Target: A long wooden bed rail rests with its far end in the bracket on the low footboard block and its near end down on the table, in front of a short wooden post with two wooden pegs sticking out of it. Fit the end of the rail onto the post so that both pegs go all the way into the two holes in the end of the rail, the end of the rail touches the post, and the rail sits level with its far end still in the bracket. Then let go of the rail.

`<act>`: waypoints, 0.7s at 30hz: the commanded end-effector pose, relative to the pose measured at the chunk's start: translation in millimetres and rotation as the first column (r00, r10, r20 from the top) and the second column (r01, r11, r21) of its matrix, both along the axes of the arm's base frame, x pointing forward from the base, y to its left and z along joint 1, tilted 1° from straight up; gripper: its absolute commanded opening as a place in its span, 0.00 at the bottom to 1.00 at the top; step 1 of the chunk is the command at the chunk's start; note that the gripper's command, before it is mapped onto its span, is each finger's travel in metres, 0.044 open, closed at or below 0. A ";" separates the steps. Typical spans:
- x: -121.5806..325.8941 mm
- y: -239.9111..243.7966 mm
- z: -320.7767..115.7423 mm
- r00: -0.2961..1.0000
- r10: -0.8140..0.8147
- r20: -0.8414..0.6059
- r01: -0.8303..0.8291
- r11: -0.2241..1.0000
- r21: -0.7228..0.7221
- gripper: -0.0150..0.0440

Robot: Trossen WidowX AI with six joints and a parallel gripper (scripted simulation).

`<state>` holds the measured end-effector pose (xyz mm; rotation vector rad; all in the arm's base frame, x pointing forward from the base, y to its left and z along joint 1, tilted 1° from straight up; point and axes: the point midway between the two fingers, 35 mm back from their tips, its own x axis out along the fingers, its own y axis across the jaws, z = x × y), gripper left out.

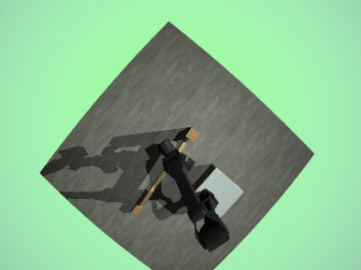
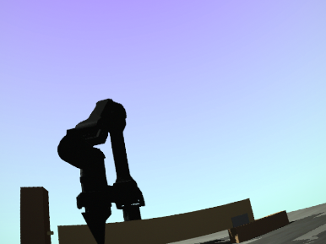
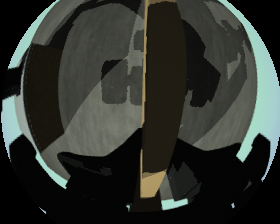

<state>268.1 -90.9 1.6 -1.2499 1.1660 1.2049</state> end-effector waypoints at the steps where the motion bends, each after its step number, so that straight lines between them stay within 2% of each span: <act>1: 2.1 -2.9 1.5 1.000 0.002 0.005 -0.002 1.000 -0.005 0.25; 21: 2.1 -9.2 0.7 1.000 0.002 0.005 -0.002 1.000 -0.005 0.25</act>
